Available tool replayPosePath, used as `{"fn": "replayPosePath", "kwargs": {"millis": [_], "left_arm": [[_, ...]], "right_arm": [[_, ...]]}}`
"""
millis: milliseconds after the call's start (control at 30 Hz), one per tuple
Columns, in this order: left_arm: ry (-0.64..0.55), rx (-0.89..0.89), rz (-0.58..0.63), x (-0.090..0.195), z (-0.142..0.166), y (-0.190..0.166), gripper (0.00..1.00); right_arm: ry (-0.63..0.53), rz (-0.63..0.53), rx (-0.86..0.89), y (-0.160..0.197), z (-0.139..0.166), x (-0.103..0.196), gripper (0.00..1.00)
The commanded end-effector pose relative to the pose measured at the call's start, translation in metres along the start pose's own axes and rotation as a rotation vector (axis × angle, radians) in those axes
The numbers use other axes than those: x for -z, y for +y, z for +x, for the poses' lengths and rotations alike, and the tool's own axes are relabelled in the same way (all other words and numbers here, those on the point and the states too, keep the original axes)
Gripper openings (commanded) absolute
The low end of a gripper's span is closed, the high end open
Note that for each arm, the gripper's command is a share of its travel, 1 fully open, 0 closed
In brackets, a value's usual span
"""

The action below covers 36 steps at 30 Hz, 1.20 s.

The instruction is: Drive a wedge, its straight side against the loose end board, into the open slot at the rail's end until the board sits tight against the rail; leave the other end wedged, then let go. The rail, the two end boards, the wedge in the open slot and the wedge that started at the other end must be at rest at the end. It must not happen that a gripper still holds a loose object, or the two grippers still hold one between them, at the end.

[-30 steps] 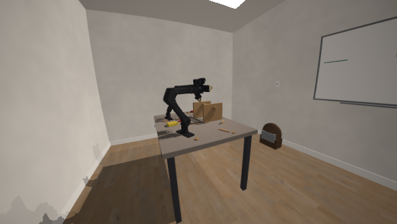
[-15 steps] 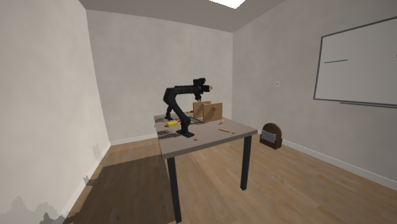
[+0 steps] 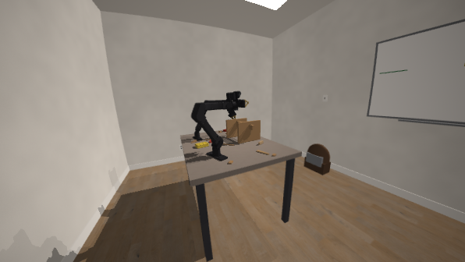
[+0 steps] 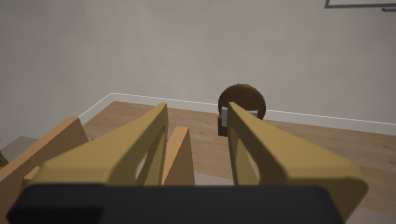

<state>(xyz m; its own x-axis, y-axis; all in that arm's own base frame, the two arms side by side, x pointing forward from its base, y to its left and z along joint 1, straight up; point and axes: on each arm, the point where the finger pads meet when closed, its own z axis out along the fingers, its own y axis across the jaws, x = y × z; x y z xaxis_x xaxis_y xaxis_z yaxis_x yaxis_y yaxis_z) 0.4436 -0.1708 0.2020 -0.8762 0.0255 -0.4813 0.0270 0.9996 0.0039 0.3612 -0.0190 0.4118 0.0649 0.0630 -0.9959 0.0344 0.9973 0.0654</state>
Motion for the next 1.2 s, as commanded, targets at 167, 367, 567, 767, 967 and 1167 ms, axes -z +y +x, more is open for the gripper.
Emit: {"fn": "replayPosePath", "kwargs": {"millis": [167, 367, 567, 767, 967, 1167], "left_arm": [[0.202, -0.038, -0.044, -0.038, 0.051, 0.006, 0.00], [0.289, -0.045, -0.070, -0.048, 0.071, 0.016, 0.00], [0.296, -0.045, -0.069, -0.043, 0.078, 0.017, 0.00], [0.299, -0.046, -0.070, -0.043, 0.079, 0.017, 0.00], [0.299, -0.046, -0.070, -0.043, 0.078, 0.017, 0.00], [0.299, -0.046, -0.070, -0.043, 0.078, 0.017, 0.00]], "right_arm": [[-0.079, -0.005, -0.005, 0.003, -0.033, 0.004, 0.36], [-0.079, -0.005, -0.006, 0.002, -0.033, 0.004, 0.36], [-0.079, -0.005, -0.006, 0.002, -0.033, 0.004, 0.36], [-0.079, -0.005, -0.008, 0.002, -0.033, 0.004, 0.36], [-0.079, -0.005, -0.008, 0.002, -0.033, 0.004, 0.36], [-0.079, -0.005, -0.008, 0.002, -0.033, 0.004, 0.36]]}}
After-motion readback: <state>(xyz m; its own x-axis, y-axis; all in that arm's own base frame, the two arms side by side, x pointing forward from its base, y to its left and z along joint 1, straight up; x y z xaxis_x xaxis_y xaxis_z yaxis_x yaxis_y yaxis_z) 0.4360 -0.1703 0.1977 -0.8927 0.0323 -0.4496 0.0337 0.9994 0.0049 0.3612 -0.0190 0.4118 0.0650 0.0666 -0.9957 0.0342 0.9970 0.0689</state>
